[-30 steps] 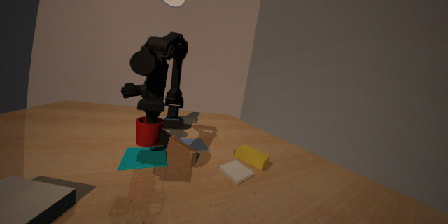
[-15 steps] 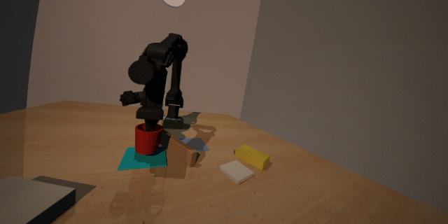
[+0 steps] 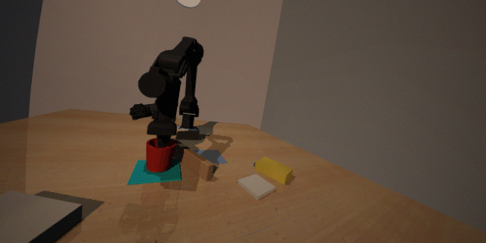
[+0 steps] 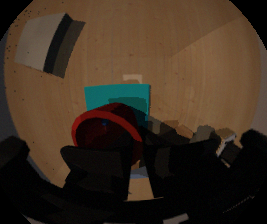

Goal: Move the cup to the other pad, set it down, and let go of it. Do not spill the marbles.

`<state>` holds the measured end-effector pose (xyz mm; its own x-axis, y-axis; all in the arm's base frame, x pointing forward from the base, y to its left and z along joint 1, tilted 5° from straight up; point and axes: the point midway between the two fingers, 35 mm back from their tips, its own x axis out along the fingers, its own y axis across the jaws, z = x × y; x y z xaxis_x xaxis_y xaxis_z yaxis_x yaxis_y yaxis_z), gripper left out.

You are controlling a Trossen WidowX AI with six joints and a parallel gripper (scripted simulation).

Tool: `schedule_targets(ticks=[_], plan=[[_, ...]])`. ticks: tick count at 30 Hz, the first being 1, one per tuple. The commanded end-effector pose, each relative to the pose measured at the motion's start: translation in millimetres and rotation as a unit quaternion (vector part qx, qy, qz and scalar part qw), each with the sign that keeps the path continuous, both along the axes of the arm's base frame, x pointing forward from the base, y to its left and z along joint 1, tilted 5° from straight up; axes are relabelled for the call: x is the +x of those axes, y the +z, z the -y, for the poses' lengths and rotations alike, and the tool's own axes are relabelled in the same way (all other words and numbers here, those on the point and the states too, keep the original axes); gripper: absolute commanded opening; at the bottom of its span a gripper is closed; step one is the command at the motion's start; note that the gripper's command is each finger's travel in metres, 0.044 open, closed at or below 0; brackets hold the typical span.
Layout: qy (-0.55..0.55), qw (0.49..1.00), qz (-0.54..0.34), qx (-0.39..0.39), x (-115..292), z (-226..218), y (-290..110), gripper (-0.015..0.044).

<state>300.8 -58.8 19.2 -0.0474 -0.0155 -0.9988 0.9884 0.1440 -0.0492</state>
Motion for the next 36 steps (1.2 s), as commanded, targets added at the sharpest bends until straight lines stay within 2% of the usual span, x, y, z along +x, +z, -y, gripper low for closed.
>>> schedule_targets(ticks=[1,7,12,36], plan=[[0.0,1.0,0.001,0.0,0.3,0.0,0.5,0.0],[0.0,1.0,0.001,0.0,0.3,0.0,0.5,0.0],[0.0,1.0,0.001,0.0,0.3,0.0,0.5,0.0128],[0.001,1.0,0.0,-0.001,2.6,-0.3,24.2,0.0128]])
